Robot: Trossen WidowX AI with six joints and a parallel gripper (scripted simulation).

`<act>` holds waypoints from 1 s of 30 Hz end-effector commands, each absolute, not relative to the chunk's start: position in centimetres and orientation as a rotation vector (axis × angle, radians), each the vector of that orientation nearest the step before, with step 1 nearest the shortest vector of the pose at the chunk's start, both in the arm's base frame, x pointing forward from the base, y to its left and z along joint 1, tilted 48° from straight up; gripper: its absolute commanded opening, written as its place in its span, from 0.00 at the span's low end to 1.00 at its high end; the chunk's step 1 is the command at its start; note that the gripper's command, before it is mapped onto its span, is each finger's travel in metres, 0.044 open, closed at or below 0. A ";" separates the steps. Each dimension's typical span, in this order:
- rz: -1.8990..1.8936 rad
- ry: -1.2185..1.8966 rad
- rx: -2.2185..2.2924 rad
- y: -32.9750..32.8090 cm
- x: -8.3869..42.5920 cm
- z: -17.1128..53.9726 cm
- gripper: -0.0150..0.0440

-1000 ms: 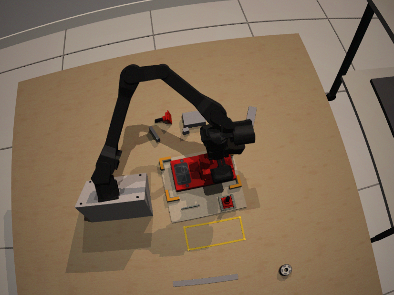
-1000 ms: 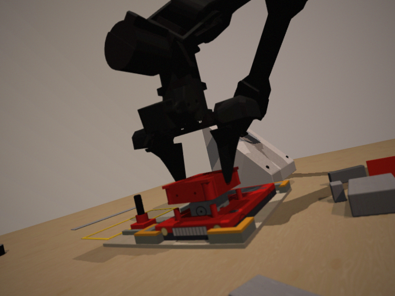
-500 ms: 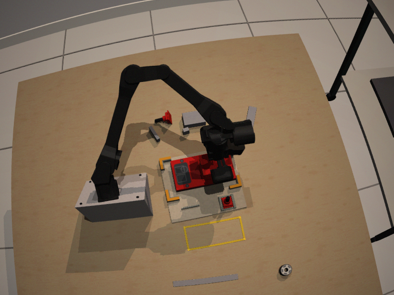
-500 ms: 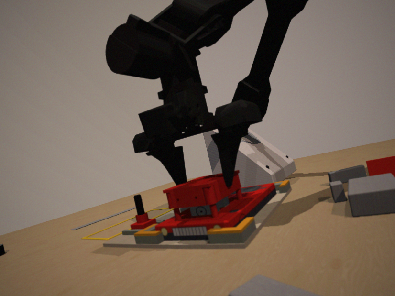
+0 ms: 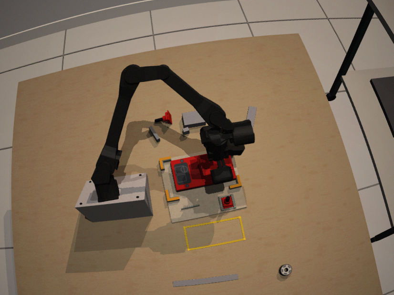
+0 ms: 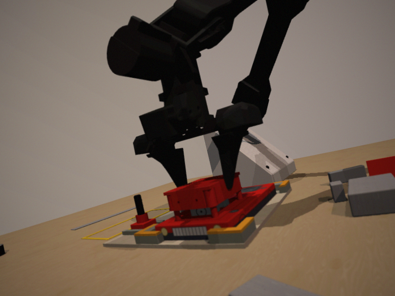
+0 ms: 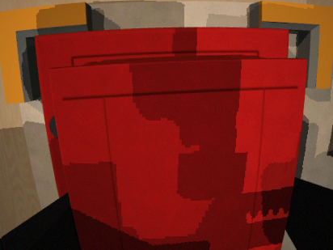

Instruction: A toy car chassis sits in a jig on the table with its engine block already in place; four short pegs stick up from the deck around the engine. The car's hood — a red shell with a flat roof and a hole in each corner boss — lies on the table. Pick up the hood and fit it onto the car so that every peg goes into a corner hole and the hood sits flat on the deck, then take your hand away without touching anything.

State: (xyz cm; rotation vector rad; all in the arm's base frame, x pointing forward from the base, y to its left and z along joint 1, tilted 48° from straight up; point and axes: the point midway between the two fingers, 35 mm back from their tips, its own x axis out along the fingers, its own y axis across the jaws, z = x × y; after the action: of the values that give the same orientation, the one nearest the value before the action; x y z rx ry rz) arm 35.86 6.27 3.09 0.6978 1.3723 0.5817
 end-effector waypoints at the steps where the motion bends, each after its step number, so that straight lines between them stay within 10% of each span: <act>1: 0.585 1.375 0.703 6.5 35.9 3.0 0.25; 30: 0.583 1.372 0.702 5.9 35.8 3.5 0.25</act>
State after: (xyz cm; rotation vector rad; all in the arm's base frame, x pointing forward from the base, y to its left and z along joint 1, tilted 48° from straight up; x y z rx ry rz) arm 35.72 5.91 3.31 0.7052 1.3798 0.5795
